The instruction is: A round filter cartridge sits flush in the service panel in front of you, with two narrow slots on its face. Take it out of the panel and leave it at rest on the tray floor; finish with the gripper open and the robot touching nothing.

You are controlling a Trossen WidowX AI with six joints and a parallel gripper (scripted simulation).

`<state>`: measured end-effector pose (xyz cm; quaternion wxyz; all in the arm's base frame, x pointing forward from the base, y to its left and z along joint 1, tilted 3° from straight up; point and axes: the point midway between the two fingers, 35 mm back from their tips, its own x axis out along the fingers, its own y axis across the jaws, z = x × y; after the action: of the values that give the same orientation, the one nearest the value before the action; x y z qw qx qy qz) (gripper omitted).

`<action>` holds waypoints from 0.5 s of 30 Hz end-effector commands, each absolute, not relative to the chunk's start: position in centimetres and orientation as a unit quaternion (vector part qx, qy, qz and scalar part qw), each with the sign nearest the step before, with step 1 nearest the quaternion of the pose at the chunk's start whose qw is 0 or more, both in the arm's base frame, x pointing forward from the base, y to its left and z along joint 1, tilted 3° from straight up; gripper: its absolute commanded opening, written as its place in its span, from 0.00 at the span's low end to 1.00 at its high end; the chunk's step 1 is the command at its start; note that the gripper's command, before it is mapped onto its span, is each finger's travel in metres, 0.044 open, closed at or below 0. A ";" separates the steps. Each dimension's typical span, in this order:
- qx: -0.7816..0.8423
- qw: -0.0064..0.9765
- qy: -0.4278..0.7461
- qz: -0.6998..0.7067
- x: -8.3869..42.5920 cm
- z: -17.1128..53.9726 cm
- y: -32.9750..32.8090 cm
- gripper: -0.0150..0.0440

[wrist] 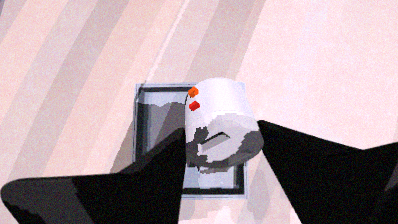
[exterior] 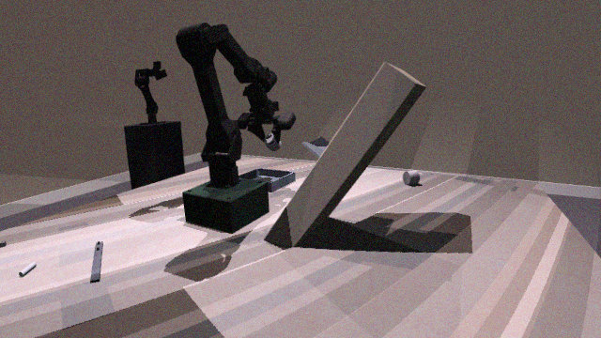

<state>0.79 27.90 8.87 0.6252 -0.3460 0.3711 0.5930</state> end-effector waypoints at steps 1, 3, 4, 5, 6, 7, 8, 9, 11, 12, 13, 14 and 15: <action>-0.360 0.599 0.357 0.619 -1.3 7.2 27.4 0.25; -0.365 0.591 0.353 0.627 -2.0 6.7 27.2 0.25; -0.365 0.590 0.353 0.628 -2.1 6.6 27.2 0.25; -0.365 0.590 0.353 0.628 -2.1 6.6 27.2 0.25; -0.365 0.590 0.353 0.628 -2.1 6.6 27.2 0.25; -0.365 0.590 0.353 0.628 -2.1 6.6 27.2 0.25; -0.365 0.590 0.353 0.628 -2.1 6.5 27.2 0.25; -0.365 0.590 0.353 0.628 -2.1 6.3 27.3 0.25; -0.365 0.590 0.353 0.628 -2.1 5.4 27.4 0.25; -0.365 0.590 0.353 0.628 -2.1 4.9 27.5 0.25; -0.365 0.590 0.353 0.628 -2.1 4.4 27.5 0.25; -0.365 0.590 0.353 0.628 -2.1 3.9 27.5 0.25; -0.365 0.590 0.353 0.628 -2.1 3.4 27.6 0.25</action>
<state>-2.03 27.71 5.07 0.5940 -0.3610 0.3521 0.6268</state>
